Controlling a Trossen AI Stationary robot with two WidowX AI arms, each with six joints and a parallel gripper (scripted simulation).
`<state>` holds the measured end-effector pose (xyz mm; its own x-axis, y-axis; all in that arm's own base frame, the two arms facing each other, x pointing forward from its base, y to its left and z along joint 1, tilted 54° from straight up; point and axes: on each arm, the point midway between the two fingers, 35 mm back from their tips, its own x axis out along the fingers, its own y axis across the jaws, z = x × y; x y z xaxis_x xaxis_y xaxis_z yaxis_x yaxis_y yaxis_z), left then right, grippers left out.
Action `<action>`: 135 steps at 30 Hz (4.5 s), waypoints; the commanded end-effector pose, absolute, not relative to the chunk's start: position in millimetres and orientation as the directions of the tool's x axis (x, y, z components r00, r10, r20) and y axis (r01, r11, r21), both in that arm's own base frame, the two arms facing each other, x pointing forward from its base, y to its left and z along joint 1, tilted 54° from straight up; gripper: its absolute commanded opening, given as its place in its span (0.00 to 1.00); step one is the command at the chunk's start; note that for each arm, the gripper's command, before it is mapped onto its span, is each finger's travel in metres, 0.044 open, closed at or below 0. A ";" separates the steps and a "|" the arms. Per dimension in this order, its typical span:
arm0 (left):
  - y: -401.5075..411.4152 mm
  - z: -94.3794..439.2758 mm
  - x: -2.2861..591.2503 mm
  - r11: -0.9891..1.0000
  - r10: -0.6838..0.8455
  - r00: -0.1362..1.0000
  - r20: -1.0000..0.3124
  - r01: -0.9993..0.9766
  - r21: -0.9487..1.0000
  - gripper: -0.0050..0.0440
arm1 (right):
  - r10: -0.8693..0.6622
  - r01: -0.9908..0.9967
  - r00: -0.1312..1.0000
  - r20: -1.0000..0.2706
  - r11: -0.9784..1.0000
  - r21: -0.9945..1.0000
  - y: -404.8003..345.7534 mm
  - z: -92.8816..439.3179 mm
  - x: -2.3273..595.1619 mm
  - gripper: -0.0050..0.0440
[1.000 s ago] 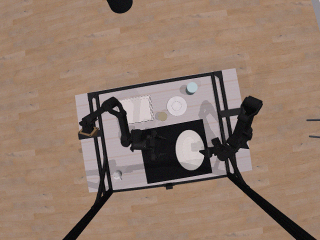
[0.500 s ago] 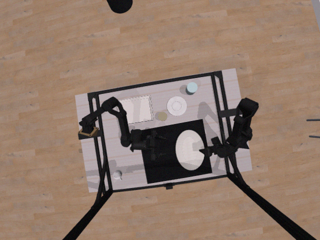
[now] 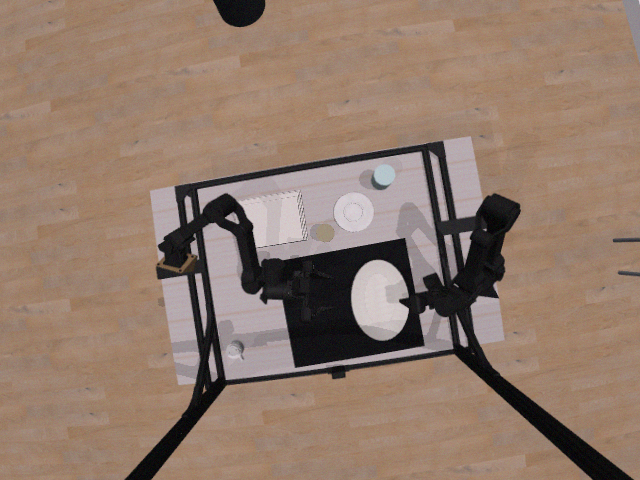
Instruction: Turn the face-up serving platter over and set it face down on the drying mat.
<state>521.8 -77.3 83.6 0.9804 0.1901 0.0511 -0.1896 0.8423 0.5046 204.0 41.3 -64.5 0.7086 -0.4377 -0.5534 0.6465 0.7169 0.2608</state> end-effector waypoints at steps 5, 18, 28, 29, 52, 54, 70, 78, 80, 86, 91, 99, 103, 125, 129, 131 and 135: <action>-77.0 83.5 521.9 0.843 0.193 0.980 0.052 -0.193 0.502 1.00 | -0.435 0.645 0.713 -0.550 0.713 0.273 46.3 -63.3 209.6 1.00; -77.0 83.5 521.9 0.843 0.193 0.980 0.052 -0.193 0.502 1.00 | -0.434 0.647 0.711 -0.553 0.712 0.273 50.7 -68.6 228.2 1.00; -77.0 83.5 521.9 0.843 0.193 0.980 0.052 -0.193 0.502 1.00 | -0.434 0.646 0.712 -0.552 0.713 0.273 52.3 -71.7 241.0 1.00; -77.0 83.5 521.9 0.843 0.193 0.980 0.052 -0.193 0.502 1.00 | -0.434 0.646 0.712 -0.551 0.713 0.273 52.4 -72.0 242.6 1.00; -77.0 83.5 521.9 0.843 0.193 0.980 0.052 -0.193 0.502 1.00 | -0.435 0.642 0.718 -0.544 0.716 0.274 76.3 -55.7 249.5 1.00; -77.0 83.5 521.9 0.843 0.193 0.980 0.052 -0.193 0.502 1.00 | -0.435 0.641 0.718 -0.544 0.716 0.274 81.3 -52.7 250.8 1.00; -77.0 83.5 521.9 0.843 0.193 0.980 0.052 -0.193 0.502 1.00 | -0.399 0.609 0.745 -0.534 0.735 0.300 115.7 -32.1 260.7 1.00; -77.0 83.5 521.9 0.843 0.193 0.980 0.052 -0.193 0.502 1.00 | -0.376 0.586 0.763 -0.525 0.746 0.316 132.7 -23.0 268.9 1.00; -77.0 83.5 521.9 0.843 0.193 0.980 0.052 -0.193 0.502 1.00 | -0.376 0.586 0.763 -0.525 0.746 0.316 137.9 -20.5 271.9 1.00; -77.0 83.5 521.9 0.843 0.193 0.980 0.052 -0.193 0.502 1.00 | -0.349 0.558 0.784 -0.513 0.759 0.335 150.8 -14.5 280.6 1.00; -77.0 83.5 521.9 0.843 0.193 0.980 0.052 -0.193 0.502 1.00 | -0.349 0.558 0.784 -0.513 0.759 0.335 158.1 -11.4 286.2 1.00; -77.0 83.5 521.9 0.843 0.193 0.980 0.052 -0.193 0.502 1.00 | -0.323 0.530 0.803 -0.502 0.771 0.353 175.1 -5.0 302.0 1.00; -77.0 83.5 521.9 0.843 0.193 0.980 0.052 -0.193 0.502 1.00 | -0.323 0.530 0.803 -0.501 0.771 0.353 184.0 -2.3 312.1 1.00; -77.0 83.5 521.9 0.843 0.193 0.980 0.052 -0.193 0.502 1.00 | -0.266 0.471 0.839 -0.475 0.792 0.388 213.4 1.5 360.2 1.00; -77.0 83.5 521.9 0.843 0.193 0.980 0.052 -0.193 0.502 1.00 | -0.266 0.471 0.839 -0.475 0.792 0.388 218.2 1.0 371.2 1.00; -77.0 83.5 521.9 0.843 0.193 0.980 0.052 -0.193 0.502 1.00 | -0.266 0.471 0.839 -0.475 0.792 0.388 220.5 0.6 377.0 1.00; -77.0 83.5 521.9 0.843 0.193 0.980 0.052 -0.193 0.502 1.00 | -0.240 0.443 0.854 -0.462 0.801 0.403 222.9 -1.0 386.3 1.00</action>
